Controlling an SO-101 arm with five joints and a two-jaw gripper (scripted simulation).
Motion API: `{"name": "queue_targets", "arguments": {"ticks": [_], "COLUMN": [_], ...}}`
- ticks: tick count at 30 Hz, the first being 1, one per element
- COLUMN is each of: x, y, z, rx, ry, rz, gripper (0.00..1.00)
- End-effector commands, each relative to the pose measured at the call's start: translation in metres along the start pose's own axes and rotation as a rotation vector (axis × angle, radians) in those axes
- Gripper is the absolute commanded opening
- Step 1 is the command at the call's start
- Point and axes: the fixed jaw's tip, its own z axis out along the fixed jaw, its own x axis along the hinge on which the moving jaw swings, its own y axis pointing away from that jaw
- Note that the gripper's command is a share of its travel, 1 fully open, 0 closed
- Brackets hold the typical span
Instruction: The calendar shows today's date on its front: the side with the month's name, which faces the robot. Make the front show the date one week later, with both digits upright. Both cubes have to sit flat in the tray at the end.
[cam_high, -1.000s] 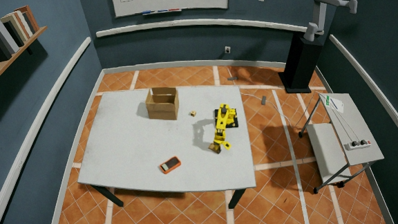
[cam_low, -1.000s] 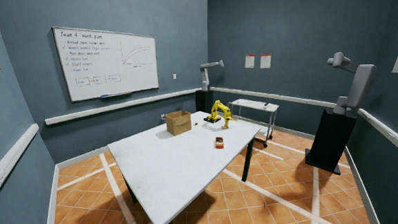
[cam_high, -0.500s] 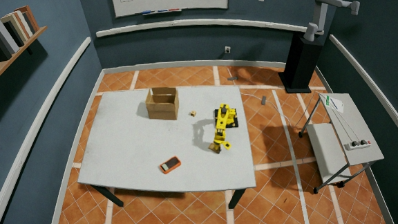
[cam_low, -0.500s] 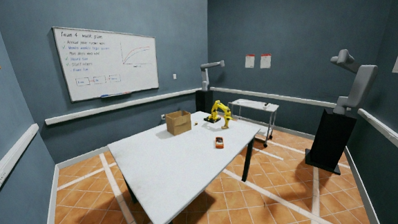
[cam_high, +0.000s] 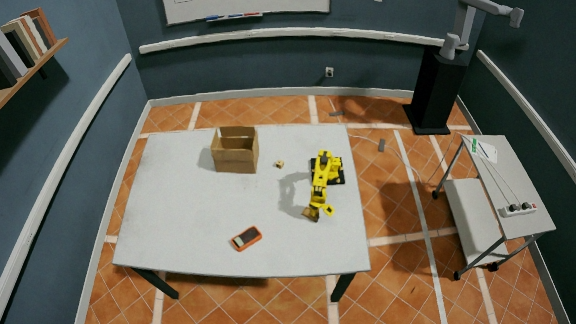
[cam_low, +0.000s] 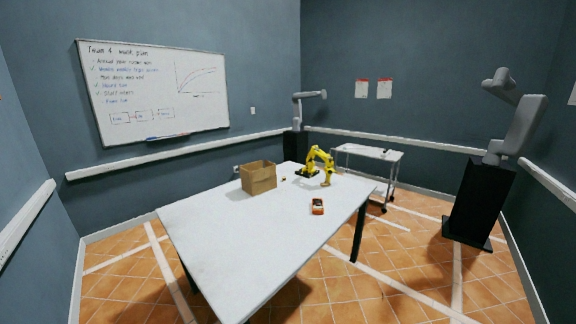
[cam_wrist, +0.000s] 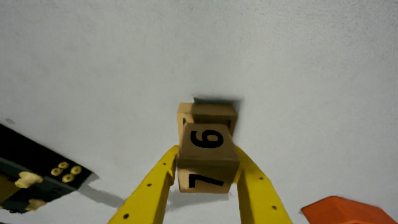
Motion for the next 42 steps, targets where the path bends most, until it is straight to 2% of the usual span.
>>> {"name": "queue_targets", "arguments": {"ticks": [1,14,33,42], "x": [0.001,0.001,0.001,0.001], "y": [-0.001,-0.001,0.002,0.002], "z": [-0.003,-0.005,-0.035,-0.038], "rx": [0.001,0.001,0.001,0.001], "ry": [-0.002,-0.002,-0.002,-0.002], "rz": [-0.001,-0.001,-0.001,-0.001], "gripper": [0.0,0.0,0.0,0.0]}}
